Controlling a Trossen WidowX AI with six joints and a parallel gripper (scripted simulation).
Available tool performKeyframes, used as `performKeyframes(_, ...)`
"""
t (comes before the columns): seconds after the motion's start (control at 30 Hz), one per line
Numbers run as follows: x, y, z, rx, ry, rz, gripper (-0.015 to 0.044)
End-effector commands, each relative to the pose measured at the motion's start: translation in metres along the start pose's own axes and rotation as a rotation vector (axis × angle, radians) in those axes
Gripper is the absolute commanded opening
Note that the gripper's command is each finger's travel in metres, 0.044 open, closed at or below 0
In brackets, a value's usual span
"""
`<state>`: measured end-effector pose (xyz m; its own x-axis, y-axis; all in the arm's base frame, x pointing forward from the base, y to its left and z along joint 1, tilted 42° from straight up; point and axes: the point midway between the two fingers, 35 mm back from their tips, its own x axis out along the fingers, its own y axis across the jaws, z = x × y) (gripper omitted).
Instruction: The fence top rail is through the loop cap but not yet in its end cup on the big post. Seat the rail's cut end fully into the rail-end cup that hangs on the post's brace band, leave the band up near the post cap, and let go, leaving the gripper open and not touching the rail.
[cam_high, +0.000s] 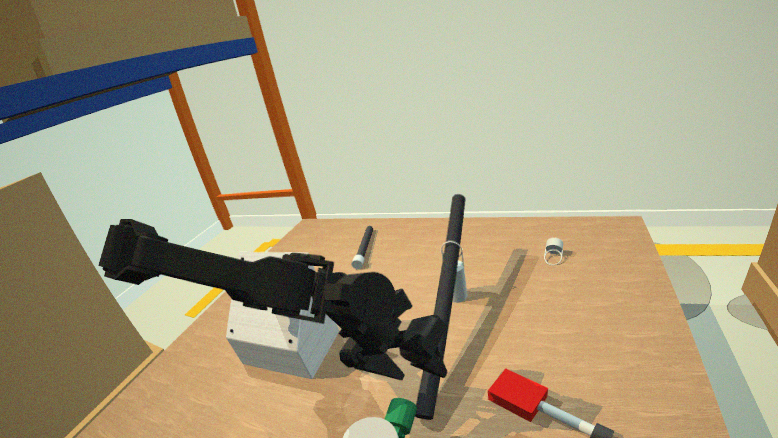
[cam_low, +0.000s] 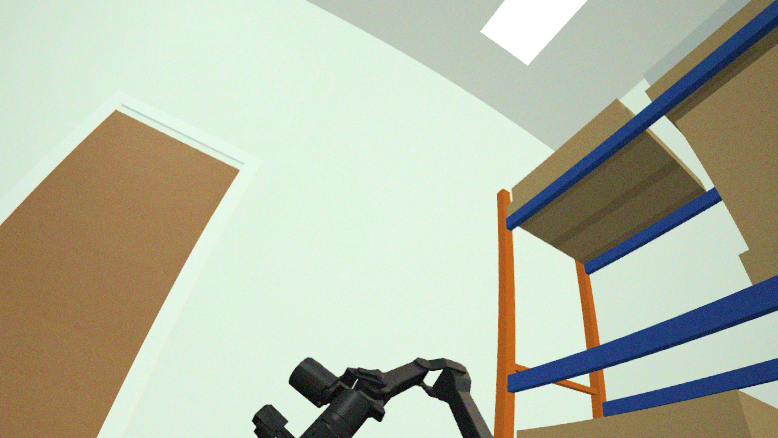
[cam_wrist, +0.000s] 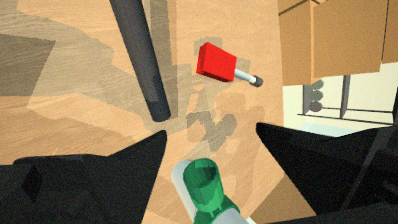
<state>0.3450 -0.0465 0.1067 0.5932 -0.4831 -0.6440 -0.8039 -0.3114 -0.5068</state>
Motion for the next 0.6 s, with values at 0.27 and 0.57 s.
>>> performKeyframes(0.27, -0.041, -0.003, 0.071, 0.848, 0.029, 0.024, 0.0440)
performKeyframes(0.57, -0.066, -0.002, 0.097, 1.170, 0.047, -0.019, 0.0440)
